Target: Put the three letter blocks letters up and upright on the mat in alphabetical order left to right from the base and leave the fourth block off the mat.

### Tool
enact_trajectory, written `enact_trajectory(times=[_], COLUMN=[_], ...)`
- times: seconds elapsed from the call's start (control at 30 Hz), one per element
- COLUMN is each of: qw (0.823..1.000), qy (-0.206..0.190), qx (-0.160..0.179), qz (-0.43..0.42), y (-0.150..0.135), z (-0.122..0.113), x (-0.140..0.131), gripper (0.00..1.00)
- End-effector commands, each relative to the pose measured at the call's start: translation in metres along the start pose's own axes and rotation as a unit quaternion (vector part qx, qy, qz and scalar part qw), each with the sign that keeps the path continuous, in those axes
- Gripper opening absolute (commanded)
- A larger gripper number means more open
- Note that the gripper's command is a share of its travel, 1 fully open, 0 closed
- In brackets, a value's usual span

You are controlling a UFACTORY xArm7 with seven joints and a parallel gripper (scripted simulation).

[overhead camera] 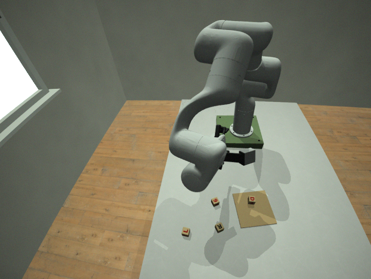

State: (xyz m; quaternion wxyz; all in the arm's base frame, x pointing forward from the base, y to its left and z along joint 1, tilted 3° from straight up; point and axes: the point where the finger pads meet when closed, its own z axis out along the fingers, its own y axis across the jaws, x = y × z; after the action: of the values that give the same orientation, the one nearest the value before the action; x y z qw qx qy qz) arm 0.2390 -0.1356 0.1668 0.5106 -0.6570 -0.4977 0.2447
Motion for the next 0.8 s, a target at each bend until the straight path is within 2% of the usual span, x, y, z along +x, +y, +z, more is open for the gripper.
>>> enact_trajectory(times=[0.0,0.57,0.63,0.7,0.77], qw=[1.000,1.000,1.000,0.997,0.995], qy=[0.000,0.000,0.006,0.026,0.033], qx=[-0.002,-0.002,-0.014,-0.048,-0.062], qz=[0.000,-0.001,-0.014,-0.052,-0.066], y=[0.000,0.000,0.005,0.019,0.024], z=[-0.001,-0.001,0.000,0.001,0.001], x=[0.000,0.000,0.005,0.020,0.025], gripper=[1.00,1.00,1.00,1.00,1.00])
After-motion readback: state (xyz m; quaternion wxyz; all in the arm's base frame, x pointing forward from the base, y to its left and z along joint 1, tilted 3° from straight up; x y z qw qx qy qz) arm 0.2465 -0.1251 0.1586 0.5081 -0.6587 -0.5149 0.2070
